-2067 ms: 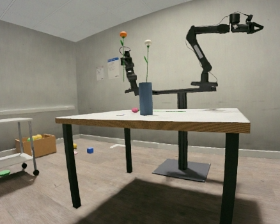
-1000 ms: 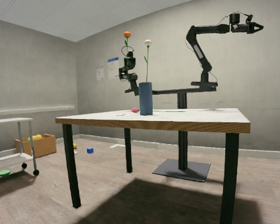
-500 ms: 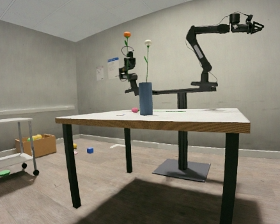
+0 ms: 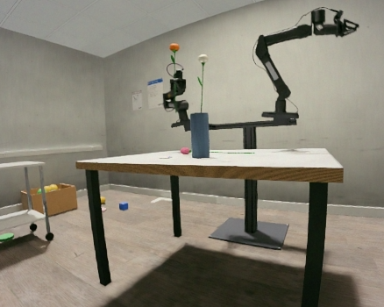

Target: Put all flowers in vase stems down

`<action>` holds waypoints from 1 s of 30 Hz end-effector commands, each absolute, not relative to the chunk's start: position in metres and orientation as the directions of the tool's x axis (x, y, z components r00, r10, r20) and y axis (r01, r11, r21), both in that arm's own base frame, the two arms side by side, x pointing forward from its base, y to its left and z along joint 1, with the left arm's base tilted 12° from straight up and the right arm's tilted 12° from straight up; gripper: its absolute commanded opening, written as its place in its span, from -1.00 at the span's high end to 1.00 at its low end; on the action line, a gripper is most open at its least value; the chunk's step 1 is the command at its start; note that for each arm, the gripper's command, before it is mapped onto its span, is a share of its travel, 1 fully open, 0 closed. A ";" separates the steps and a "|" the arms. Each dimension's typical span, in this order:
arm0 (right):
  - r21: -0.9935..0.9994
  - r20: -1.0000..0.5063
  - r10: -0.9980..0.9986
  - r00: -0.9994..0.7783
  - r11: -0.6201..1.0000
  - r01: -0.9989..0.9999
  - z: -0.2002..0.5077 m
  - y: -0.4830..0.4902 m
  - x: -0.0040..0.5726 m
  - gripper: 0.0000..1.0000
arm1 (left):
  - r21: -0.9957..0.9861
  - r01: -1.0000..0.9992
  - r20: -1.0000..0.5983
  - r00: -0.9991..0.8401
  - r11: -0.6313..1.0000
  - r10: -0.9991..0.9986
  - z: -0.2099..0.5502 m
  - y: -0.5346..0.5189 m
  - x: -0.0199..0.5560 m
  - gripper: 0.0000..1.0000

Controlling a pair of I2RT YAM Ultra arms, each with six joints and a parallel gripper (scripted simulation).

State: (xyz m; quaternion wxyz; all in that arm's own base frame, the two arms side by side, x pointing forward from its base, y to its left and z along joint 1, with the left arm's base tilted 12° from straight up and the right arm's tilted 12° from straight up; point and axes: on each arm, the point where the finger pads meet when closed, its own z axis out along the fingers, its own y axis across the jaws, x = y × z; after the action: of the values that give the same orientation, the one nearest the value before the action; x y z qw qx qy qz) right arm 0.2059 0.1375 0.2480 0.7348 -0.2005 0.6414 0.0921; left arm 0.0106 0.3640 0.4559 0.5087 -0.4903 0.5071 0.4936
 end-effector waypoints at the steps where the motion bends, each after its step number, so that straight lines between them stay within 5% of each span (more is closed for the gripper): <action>1: -0.168 -0.979 -0.105 0.177 0.904 -0.393 0.260 0.138 0.206 1.00 | -0.005 -1.000 -1.000 0.006 0.031 0.023 0.510 0.324 0.008 -0.40; 16: -0.168 -0.979 -0.105 0.177 0.904 -0.393 0.260 0.138 0.206 1.00 | -0.005 -0.999 -1.000 0.005 0.031 -0.010 0.588 0.186 0.005 -0.40; 30: -0.168 -0.979 -0.105 0.177 0.904 -0.393 0.260 0.138 0.206 1.00 | -0.005 -0.997 -1.000 0.004 0.076 -0.013 0.590 0.162 0.011 -0.40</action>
State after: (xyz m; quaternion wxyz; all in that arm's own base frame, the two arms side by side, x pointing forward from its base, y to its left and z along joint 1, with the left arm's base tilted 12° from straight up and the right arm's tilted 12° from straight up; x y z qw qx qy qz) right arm 0.2059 0.1374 0.2480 0.7348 -0.2005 0.6414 0.0921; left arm 0.0042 0.1532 0.6019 0.5211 -0.4779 0.4949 0.5051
